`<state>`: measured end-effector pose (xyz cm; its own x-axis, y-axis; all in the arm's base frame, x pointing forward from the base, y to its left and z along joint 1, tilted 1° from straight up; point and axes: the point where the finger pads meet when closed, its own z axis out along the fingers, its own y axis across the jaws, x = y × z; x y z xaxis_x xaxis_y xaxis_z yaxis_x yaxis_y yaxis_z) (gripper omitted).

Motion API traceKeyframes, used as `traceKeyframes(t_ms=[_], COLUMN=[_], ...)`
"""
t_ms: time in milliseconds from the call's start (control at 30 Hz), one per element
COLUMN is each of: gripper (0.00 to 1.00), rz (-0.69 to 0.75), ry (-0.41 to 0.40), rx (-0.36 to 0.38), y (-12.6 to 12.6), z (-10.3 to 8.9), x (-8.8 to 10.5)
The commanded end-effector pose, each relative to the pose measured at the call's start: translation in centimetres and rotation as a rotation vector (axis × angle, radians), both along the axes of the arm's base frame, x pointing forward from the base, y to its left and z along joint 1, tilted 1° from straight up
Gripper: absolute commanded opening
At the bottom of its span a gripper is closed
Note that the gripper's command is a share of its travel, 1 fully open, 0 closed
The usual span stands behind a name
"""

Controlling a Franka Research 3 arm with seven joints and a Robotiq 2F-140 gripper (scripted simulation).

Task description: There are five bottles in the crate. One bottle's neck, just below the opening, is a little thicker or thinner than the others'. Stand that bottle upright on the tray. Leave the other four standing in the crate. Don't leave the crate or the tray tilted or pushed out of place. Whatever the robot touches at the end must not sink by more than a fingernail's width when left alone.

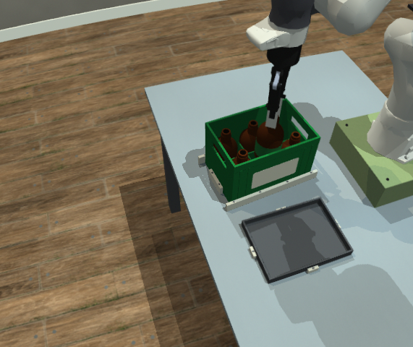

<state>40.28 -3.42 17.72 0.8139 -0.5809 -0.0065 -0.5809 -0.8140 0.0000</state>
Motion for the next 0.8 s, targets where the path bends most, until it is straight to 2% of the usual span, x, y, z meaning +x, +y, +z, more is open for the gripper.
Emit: traceKeyframes(t_ms=[0, 767], gripper=[0.1, 0.1], rz=[-0.01, -0.01], ry=[0.004, 0.004], rx=[0.0, 0.0], y=[0.0, 0.0], z=[0.6, 1.7], x=[-0.1, -0.1])
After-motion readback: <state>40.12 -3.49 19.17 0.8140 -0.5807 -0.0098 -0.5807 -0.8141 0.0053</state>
